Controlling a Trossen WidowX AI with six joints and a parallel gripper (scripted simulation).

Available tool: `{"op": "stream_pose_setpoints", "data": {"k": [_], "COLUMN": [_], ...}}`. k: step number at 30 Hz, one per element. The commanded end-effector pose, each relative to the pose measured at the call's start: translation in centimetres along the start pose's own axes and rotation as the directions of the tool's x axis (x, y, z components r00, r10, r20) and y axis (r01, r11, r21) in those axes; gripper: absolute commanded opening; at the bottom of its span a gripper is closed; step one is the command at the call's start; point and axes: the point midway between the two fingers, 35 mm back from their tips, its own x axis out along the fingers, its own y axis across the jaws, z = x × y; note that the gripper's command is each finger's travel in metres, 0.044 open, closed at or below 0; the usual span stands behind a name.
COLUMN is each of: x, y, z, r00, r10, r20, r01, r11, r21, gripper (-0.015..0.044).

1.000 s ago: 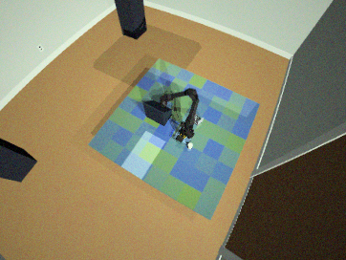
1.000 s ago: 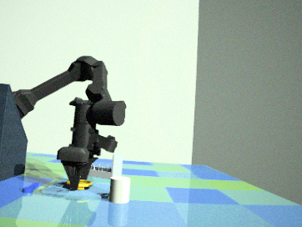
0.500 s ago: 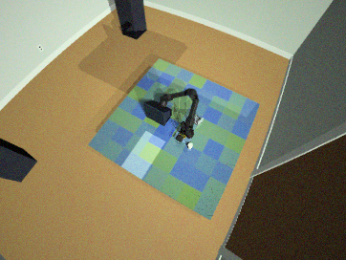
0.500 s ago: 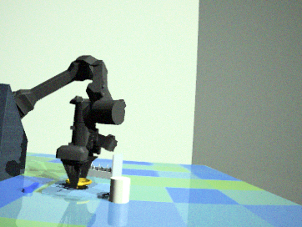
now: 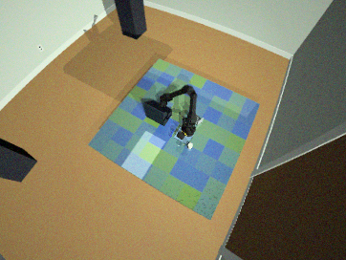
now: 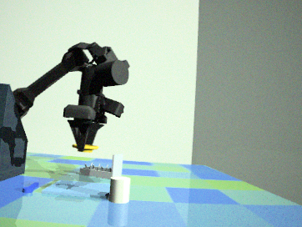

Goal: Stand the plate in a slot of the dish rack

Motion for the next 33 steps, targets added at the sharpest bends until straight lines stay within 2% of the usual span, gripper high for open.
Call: {"op": "stream_pose_setpoints", "data": {"k": [1, 11, 17, 25, 33], "x": [-3.3, -7.8, -8.1, -8.7, -9.2], "y": [0.0, -0.1, -0.1, 4.2, 8.8], "z": [0.1, 0.0, -0.1, 0.2, -0.2], "r00": [1.000, 1.000, 1.000, 1.000, 1.000], "r10": [-0.011, -0.004, -0.004, -0.012, -0.018], "r20": [0.008, 0.005, 0.005, 0.006, 0.007], "r01": [0.011, 0.004, 0.004, 0.010, 0.012], "r11": [1.000, 1.000, 1.000, 0.970, 0.867], "r21": [-0.012, -0.014, -0.008, 0.244, 0.499], "gripper": [0.0000, 0.0000, 0.0000, 0.0000, 0.0000]}}
